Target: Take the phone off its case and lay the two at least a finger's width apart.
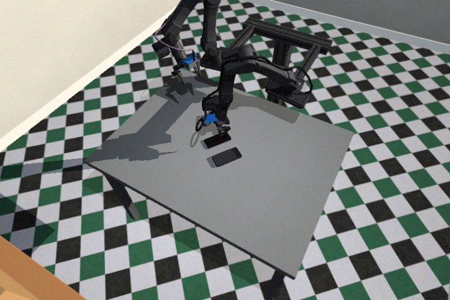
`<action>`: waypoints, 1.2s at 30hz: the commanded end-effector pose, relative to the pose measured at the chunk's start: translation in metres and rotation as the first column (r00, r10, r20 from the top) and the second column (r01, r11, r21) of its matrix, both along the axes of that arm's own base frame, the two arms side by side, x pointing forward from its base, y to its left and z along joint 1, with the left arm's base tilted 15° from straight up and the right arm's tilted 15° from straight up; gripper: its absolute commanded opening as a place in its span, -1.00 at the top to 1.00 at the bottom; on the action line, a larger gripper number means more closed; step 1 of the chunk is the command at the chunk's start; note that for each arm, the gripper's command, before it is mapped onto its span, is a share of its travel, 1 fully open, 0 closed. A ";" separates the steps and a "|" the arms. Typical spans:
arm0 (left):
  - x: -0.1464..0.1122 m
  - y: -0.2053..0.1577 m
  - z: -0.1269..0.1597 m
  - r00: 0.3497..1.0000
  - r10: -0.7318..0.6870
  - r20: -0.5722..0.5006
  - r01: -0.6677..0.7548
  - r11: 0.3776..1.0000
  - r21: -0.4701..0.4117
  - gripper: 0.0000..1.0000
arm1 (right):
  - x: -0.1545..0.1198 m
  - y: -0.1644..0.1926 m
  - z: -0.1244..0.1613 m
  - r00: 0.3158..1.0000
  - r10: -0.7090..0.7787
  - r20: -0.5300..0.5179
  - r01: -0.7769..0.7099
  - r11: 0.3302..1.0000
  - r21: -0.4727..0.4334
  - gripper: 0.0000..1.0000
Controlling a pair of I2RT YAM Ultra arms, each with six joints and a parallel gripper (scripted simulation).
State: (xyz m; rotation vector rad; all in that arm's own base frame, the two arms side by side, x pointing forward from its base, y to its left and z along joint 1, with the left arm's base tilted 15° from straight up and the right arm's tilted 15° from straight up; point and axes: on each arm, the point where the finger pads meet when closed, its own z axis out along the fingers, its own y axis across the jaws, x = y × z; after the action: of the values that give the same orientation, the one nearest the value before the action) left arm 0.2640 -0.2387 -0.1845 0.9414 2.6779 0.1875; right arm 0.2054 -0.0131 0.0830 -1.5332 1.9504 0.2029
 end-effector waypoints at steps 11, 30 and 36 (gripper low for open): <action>-0.021 -0.003 0.043 0.945 -0.242 0.218 0.275 0.951 -0.138 -1.00 | -0.003 0.004 0.003 1.000 0.007 0.005 -0.007 1.000 0.013 -1.00; -0.036 0.014 0.042 0.943 -0.264 0.202 0.292 0.949 -0.123 -1.00 | -0.003 0.004 0.003 1.000 0.007 0.005 -0.007 1.000 0.013 -1.00; -0.032 0.015 0.041 0.944 -0.255 0.208 0.283 0.952 -0.118 -1.00 | -0.003 0.004 0.003 1.000 0.007 0.005 -0.007 1.000 0.013 -1.00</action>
State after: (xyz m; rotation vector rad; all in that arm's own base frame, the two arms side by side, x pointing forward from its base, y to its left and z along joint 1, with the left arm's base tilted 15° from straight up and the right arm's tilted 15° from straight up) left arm 0.2304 -0.2155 -0.1504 1.1588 2.3575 0.0430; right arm 0.2054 -0.0131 0.0830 -1.5332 1.9504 0.2030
